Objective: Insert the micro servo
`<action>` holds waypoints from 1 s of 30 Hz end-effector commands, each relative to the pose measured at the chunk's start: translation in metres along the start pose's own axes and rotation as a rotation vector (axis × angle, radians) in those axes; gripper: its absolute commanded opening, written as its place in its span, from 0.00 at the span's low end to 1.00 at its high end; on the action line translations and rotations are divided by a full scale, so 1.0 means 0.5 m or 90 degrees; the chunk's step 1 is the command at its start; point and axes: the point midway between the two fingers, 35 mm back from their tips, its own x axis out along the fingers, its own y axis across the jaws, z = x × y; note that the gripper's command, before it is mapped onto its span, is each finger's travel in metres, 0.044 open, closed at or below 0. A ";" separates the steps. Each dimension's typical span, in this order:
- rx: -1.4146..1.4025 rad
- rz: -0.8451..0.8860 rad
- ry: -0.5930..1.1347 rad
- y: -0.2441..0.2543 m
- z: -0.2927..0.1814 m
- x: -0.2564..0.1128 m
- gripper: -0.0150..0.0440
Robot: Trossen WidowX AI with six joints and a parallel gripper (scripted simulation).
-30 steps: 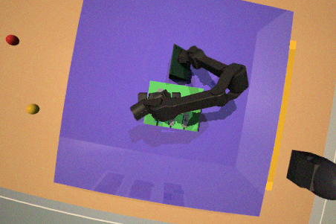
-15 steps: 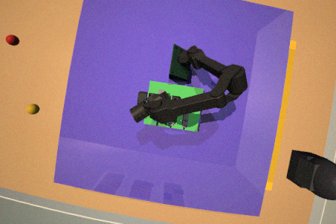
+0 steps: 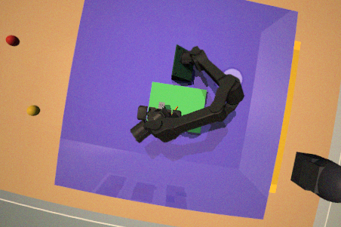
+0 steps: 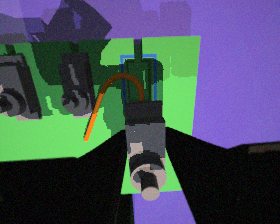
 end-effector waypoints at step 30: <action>0.011 0.001 -0.007 0.002 0.094 0.035 0.25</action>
